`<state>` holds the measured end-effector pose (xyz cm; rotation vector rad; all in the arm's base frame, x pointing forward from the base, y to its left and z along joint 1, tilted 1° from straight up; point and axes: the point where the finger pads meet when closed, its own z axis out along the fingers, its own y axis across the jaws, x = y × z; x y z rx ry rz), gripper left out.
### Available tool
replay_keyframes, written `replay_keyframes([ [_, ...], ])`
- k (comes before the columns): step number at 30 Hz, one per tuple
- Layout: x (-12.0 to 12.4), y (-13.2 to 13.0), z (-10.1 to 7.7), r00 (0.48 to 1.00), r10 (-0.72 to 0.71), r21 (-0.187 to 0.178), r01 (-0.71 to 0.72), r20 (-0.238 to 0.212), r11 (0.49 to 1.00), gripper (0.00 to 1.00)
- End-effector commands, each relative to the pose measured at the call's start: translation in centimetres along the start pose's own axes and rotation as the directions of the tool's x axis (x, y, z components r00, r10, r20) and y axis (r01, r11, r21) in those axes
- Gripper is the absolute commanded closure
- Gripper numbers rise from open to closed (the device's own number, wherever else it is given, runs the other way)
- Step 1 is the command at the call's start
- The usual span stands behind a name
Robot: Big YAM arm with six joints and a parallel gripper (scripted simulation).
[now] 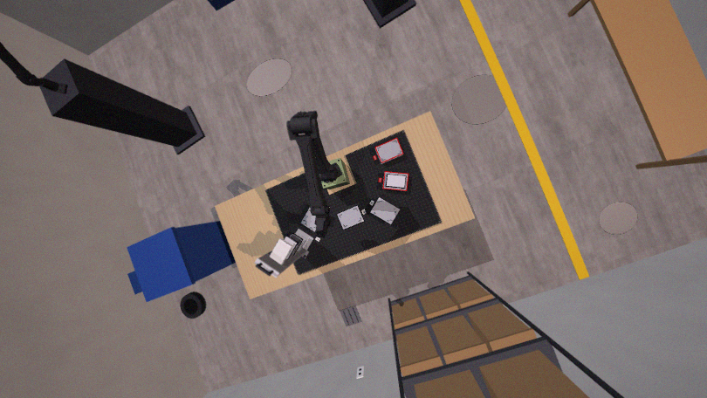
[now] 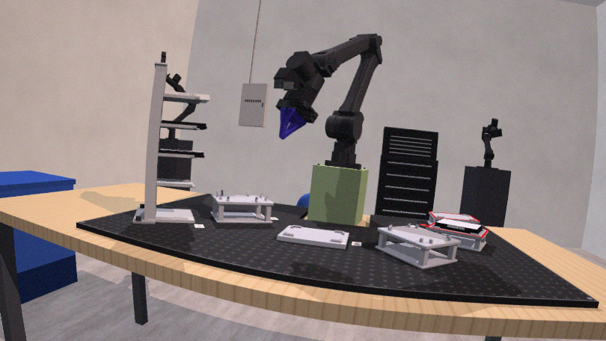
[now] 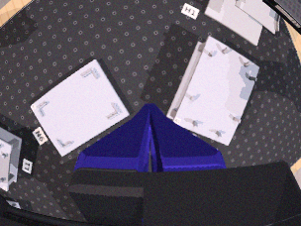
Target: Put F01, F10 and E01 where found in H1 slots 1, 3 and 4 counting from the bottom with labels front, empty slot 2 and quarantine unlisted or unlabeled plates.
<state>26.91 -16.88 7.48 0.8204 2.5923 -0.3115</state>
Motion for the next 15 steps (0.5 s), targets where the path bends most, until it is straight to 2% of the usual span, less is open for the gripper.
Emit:
replay_keyframes([
  [1, -1.00, 0.32, -0.54, 0.996, 0.067, -0.001, -0.067, 0.064, 0.998, 1.00],
  [14, -0.97, 0.36, -0.59, 0.955, 0.220, 0.039, -0.232, 0.198, 0.972, 1.00],
  [15, -0.97, 0.36, -0.59, 0.955, 0.220, 0.039, -0.232, 0.198, 0.972, 1.00],
])
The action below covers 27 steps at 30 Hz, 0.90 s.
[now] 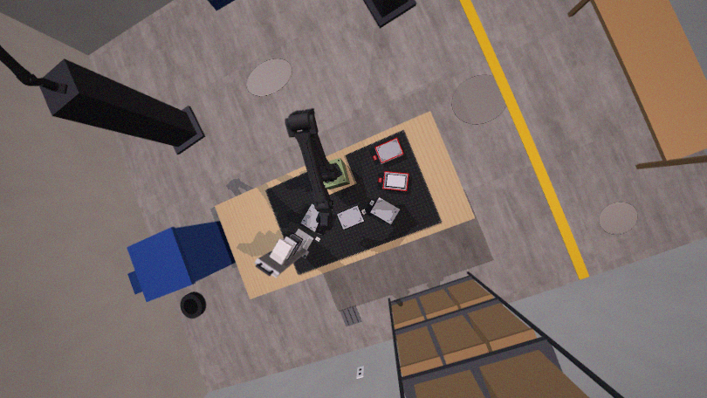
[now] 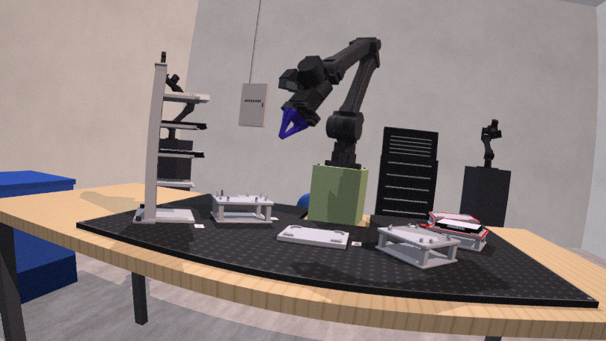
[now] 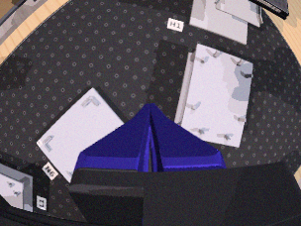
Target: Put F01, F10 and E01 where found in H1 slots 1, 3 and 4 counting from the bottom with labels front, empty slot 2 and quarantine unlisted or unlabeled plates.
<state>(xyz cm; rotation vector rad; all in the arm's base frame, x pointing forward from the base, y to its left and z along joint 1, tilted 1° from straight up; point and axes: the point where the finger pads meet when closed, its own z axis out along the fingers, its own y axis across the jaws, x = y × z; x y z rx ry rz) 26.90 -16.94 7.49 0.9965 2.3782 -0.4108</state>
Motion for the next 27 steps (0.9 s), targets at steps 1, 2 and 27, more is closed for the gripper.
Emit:
replay_keyframes([
  [1, -0.9, 0.5, -0.5, 0.997, 0.068, -0.019, -0.067, 0.048, 0.998, 1.00],
  [2, -0.9, 0.5, -0.5, 0.995, 0.080, -0.015, -0.079, 0.058, 0.997, 1.00],
  [27, -1.5, -3.3, 0.3, 0.953, 0.231, 0.045, -0.244, 0.197, 0.969, 1.00],
])
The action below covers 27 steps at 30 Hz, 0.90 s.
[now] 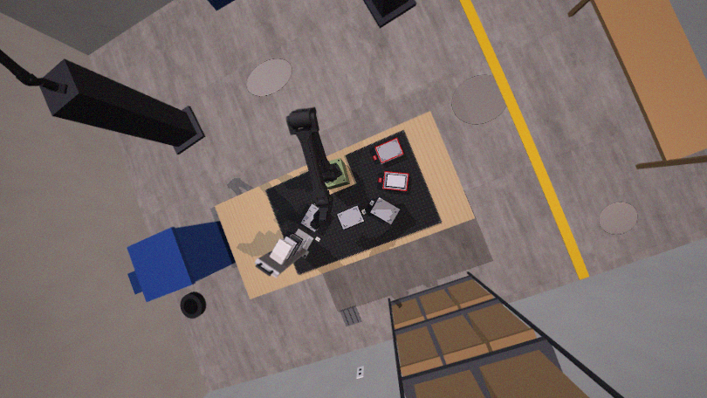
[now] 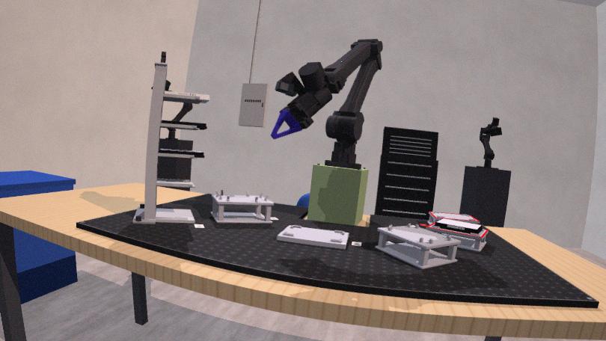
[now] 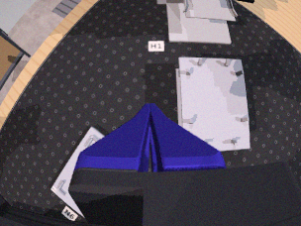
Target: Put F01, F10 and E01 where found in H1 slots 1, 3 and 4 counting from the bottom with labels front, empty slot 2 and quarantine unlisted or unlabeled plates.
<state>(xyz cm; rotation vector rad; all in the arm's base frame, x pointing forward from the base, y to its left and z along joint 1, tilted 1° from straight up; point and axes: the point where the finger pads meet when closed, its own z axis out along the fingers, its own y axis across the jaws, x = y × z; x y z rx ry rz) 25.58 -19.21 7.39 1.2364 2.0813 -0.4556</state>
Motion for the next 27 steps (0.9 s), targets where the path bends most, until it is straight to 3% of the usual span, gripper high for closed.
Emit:
replay_keyframes([
  [1, -1.4, -0.8, 0.0, 0.999, -0.013, -0.005, 0.013, 0.040, 1.000, 1.00],
  [18, -2.9, -5.6, 1.2, 0.999, -0.020, 0.002, 0.020, 0.045, 1.000, 1.00],
  [27, -2.9, -8.0, 2.1, 0.999, -0.026, 0.009, 0.026, 0.025, 1.000, 1.00],
])
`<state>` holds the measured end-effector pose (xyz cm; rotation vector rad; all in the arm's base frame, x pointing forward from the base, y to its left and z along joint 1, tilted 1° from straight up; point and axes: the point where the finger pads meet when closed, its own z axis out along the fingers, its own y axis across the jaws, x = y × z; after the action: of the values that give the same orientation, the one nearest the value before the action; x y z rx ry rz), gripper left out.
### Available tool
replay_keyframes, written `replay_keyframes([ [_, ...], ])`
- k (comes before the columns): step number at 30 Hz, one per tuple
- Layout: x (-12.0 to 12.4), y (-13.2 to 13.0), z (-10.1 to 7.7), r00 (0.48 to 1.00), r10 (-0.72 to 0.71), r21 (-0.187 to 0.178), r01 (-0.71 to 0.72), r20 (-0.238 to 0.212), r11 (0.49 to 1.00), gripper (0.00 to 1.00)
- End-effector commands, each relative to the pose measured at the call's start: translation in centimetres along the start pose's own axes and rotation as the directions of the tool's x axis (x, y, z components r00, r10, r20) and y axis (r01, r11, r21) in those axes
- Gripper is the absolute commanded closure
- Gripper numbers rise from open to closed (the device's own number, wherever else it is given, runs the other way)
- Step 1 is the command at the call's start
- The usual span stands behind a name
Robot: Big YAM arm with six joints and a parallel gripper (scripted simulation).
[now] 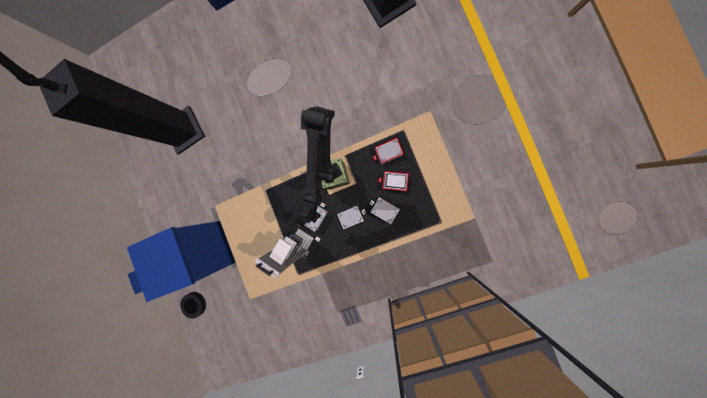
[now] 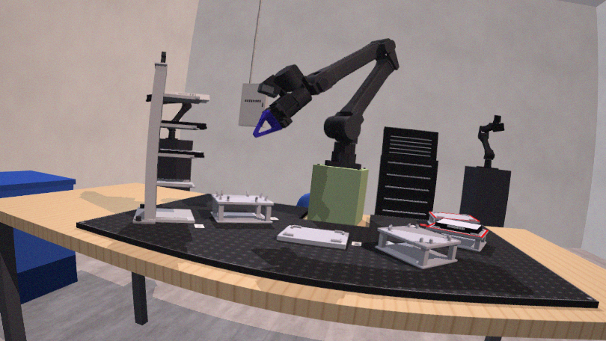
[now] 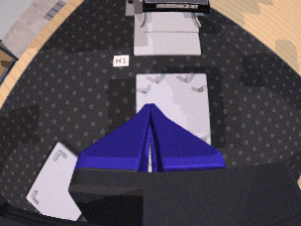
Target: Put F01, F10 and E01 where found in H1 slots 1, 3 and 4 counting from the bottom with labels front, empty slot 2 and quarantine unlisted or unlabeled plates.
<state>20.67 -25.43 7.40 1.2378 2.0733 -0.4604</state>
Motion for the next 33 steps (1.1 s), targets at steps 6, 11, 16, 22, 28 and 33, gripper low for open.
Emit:
replay_keyframes([
  [6, -1.9, -2.5, 0.6, 0.999, -0.030, 0.006, 0.030, 0.033, 1.000, 1.00],
  [11, -5.0, -3.5, -0.3, 0.997, -0.030, 0.006, 0.030, 0.069, 1.000, 0.00],
  [16, -5.7, -2.7, -1.1, 0.996, -0.045, -0.007, 0.046, 0.071, 0.999, 0.00],
  [22, -7.3, -3.0, -2.8, 0.997, -0.038, -0.002, 0.039, 0.073, 0.999, 0.00],
  [28, -8.7, -3.1, -4.5, 0.997, -0.035, 0.002, 0.035, 0.075, 0.999, 0.00],
  [33, -9.4, -3.2, -5.3, 0.997, -0.033, 0.004, 0.033, 0.076, 0.999, 0.00],
])
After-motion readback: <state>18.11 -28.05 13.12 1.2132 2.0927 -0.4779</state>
